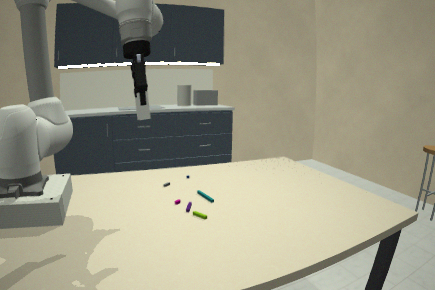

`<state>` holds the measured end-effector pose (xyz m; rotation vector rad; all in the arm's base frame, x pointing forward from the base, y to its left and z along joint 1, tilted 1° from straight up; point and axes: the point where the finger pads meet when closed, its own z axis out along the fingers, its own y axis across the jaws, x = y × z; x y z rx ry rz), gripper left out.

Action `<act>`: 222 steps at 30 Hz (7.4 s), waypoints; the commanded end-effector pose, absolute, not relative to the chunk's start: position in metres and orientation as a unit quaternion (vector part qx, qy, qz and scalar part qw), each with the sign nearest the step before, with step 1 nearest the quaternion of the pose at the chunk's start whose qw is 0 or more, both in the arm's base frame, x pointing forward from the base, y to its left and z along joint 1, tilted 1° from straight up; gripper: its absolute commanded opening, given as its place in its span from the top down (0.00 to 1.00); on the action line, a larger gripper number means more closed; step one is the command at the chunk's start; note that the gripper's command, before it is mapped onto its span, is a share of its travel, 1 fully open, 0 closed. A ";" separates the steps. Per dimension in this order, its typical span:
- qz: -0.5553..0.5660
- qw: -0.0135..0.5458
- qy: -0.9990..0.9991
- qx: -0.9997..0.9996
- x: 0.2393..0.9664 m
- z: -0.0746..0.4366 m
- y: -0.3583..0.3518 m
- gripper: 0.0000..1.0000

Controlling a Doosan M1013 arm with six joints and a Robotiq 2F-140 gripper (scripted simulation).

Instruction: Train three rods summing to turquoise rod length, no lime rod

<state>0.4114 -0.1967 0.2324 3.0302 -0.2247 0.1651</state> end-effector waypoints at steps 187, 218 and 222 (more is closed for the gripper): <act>0.009 -0.004 0.455 0.891 0.575 0.036 -0.080 0.00; 0.010 0.002 0.858 0.513 0.634 0.019 0.059 0.00; 0.010 0.002 0.895 0.446 0.639 0.016 0.080 0.00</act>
